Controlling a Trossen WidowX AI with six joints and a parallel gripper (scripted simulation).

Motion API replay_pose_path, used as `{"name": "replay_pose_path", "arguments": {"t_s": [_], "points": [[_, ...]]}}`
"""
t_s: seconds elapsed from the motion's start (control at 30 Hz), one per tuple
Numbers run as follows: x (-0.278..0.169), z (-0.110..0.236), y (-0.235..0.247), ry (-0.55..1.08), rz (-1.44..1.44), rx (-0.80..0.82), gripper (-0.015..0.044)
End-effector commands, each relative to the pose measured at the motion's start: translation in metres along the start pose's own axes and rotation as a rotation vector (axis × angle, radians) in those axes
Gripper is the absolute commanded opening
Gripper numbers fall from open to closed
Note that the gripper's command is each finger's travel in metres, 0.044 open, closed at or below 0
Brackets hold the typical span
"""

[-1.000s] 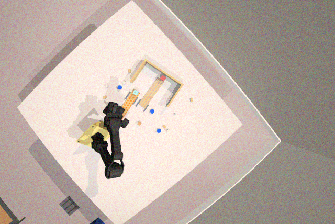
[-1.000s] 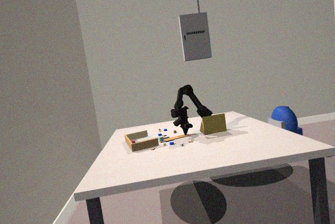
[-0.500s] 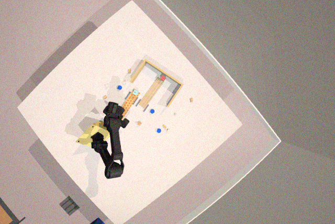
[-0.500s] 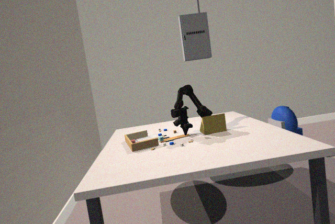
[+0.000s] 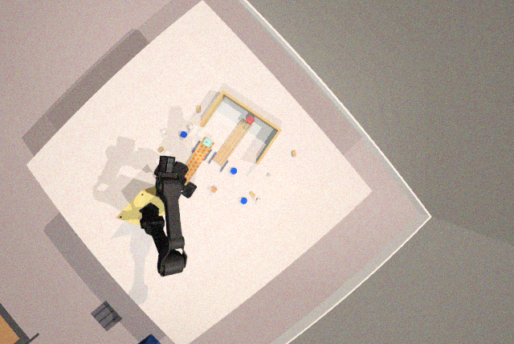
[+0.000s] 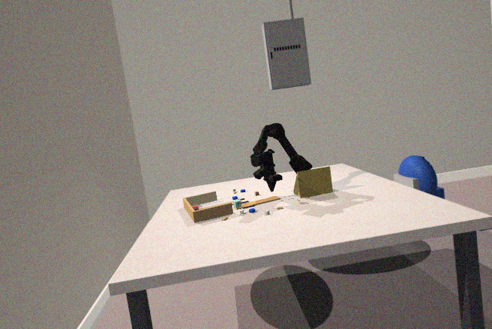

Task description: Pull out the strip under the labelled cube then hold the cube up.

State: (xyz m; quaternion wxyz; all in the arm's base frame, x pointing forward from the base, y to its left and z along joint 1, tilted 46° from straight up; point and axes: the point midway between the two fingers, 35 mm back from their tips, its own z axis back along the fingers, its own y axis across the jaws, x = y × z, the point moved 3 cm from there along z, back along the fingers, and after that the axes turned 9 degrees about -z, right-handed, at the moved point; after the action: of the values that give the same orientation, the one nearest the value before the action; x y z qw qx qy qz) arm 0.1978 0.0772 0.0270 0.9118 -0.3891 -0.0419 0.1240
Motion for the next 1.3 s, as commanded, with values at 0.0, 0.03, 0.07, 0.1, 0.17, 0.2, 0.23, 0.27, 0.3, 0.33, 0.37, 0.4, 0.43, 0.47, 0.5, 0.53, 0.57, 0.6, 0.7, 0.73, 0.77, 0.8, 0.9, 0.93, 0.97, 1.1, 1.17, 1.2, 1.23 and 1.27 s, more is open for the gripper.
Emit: {"name": "replay_pose_path", "arguments": {"t_s": [0.0, 0.03, 0.07, 0.1, 0.17, 0.2, 0.23, 0.27, 0.3, 0.33, 0.37, 0.4, 0.43, 0.47, 0.5, 0.53, 0.57, 0.6, 0.7, 0.73, 0.77, 0.8, 0.9, 0.93, 0.97, 1.1, 1.17, 1.2, 1.23, 1.27], "points": [[0.017, 0.002, 0.002, -0.002, 0.095, 0.007, 0.0105], [0.021, 0.003, 0.003, -0.002, 0.104, 0.007, 0.0131], [0.022, 0.003, 0.003, -0.002, 0.107, 0.007, 0.0157], [0.025, 0.003, 0.004, -0.002, 0.107, 0.007, 0.0184], [0.031, 0.004, 0.005, -0.002, 0.107, 0.007, 0.0236], [0.034, 0.004, 0.006, -0.002, 0.107, 0.007, 0.0263], [0.037, 0.004, 0.006, -0.003, 0.107, 0.007, 0.0289], [0.04, 0.005, 0.007, -0.003, 0.107, 0.007, 0.0315], [0.043, 0.005, 0.008, -0.003, 0.106, 0.007, 0.0341], [0.046, 0.005, 0.008, -0.003, 0.106, 0.007, 0.0368], [0.049, 0.006, 0.009, -0.003, 0.106, 0.007, 0.0394], [0.052, 0.006, 0.009, -0.003, 0.106, 0.007, 0.042], [0.055, 0.007, 0.01, -0.003, 0.106, 0.007, 0.044], [0.058, 0.007, 0.01, -0.003, 0.106, 0.007, 0.044], [0.061, 0.007, 0.011, -0.003, 0.106, 0.007, 0.044], [0.064, 0.008, 0.012, -0.004, 0.106, 0.007, 0.044], [0.067, 0.008, 0.012, -0.004, 0.106, 0.007, 0.044], [0.07, 0.008, 0.013, -0.004, 0.105, 0.007, 0.044], [0.08, 0.01, 0.014, -0.004, 0.105, 0.008, 0.044], [0.082, 0.01, 0.015, -0.004, 0.105, 0.008, 0.044], [0.086, 0.01, 0.016, -0.004, 0.105, 0.008, 0.044], [0.089, 0.011, 0.016, -0.004, 0.105, 0.008, 0.044], [0.098, 0.012, 0.017, -0.005, 0.104, 0.008, 0.044], [0.101, 0.013, 0.017, -0.005, 0.104, 0.008, 0.044], [0.104, 0.013, 0.018, -0.005, 0.104, 0.008, 0.044], [0.116, 0.015, 0.019, -0.005, 0.104, 0.008, 0.044], [0.122, 0.016, 0.02, -0.006, 0.103, 0.008, 0.044], [0.125, 0.016, 0.02, -0.006, 0.103, 0.008, 0.044], [0.129, 0.017, 0.02, -0.006, 0.103, 0.008, 0.044], [0.132, 0.017, 0.021, -0.006, 0.103, 0.008, 0.044]]}}
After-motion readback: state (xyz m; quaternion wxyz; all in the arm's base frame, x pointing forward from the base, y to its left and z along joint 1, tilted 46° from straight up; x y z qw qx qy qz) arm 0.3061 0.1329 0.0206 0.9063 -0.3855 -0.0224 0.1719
